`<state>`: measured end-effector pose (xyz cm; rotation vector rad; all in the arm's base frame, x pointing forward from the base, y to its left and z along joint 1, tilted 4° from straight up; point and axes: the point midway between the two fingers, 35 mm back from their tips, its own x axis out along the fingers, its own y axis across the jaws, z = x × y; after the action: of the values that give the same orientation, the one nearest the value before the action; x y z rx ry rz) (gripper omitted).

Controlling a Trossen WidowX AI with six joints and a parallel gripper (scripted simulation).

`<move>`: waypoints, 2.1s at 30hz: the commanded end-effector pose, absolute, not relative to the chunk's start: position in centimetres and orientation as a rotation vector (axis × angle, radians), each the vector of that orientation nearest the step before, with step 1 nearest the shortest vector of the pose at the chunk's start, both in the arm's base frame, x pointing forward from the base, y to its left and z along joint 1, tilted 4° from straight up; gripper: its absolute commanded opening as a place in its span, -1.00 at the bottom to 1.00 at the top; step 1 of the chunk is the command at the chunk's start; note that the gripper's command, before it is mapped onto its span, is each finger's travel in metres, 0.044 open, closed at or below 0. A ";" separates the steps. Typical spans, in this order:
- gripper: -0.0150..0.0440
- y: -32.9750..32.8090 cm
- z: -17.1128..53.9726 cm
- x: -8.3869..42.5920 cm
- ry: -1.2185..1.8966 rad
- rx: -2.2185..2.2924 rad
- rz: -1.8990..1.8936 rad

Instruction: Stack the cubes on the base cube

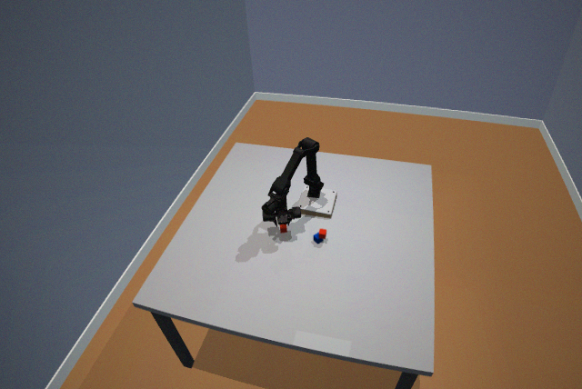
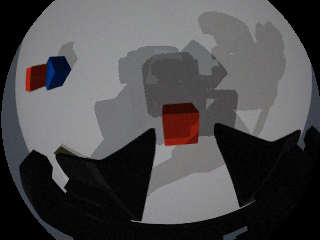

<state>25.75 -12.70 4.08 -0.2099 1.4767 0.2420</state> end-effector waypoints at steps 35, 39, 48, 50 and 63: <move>-0.14 -12.9 6.0 25.9 1.482 -0.199 0.247; -0.14 -13.0 7.3 25.8 1.482 -0.199 0.246; -0.14 -13.1 10.1 25.5 1.482 -0.199 0.246; -0.14 -13.1 10.8 25.4 1.482 -0.199 0.246; -0.14 -12.3 12.9 25.4 1.490 -0.126 0.179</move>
<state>25.05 -12.73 12.65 -0.1574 1.4916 0.2055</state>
